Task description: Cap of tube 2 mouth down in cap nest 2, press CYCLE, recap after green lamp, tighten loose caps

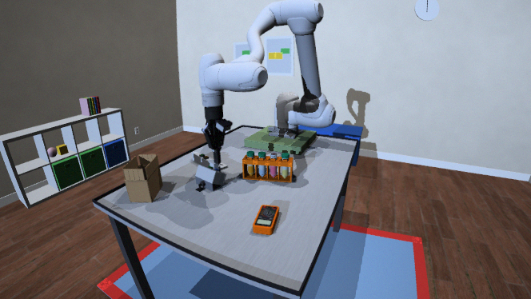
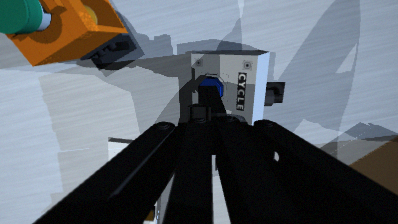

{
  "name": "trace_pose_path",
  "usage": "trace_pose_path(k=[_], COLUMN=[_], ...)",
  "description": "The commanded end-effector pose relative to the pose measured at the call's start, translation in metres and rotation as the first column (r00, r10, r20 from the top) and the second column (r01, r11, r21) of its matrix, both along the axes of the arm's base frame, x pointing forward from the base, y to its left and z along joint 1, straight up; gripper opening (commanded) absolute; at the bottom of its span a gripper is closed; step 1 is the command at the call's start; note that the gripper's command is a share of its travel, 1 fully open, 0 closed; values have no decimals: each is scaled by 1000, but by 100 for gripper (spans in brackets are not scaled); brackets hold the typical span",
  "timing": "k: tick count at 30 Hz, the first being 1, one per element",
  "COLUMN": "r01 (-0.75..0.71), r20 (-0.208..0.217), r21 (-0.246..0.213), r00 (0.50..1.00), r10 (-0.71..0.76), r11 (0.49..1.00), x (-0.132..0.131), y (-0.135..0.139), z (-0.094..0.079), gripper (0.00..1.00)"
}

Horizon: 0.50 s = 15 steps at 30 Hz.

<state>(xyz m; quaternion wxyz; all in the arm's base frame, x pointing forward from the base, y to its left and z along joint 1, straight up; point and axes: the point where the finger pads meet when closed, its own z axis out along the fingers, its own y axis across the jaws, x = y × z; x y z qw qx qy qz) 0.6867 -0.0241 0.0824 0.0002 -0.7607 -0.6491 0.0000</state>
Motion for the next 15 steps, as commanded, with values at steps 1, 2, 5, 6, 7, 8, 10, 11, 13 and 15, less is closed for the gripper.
trace_pose_path(k=[1, 2, 5, 6, 7, 8, 10, 11, 13, 15], r01=[3, 1, 1, 1, 1, 1, 2, 2, 1, 1], r20=[1, 2, 2, 2, 2, 2, 1, 1, 2, 2], r21=[-2, -1, -1, -1, -1, -1, -2, -2, -1, -1], r00=[1000, 1000, 1000, 1000, 1000, 1000, 1000, 1000, 1000, 1000], r10=[-3, -1, -1, -1, -1, -1, -2, -2, -1, -1], r11=[1000, 1000, 1000, 1000, 1000, 1000, 1000, 1000, 1000, 1000], x=[6, 4, 4, 4, 4, 4, 6, 6, 4, 4], y=[2, 1, 1, 1, 1, 1, 1, 1, 1, 1], z=[0, 1, 1, 1, 1, 1, 1, 1, 1, 1], gripper=[10, 10, 10, 10, 10, 10, 10, 10, 10, 10])
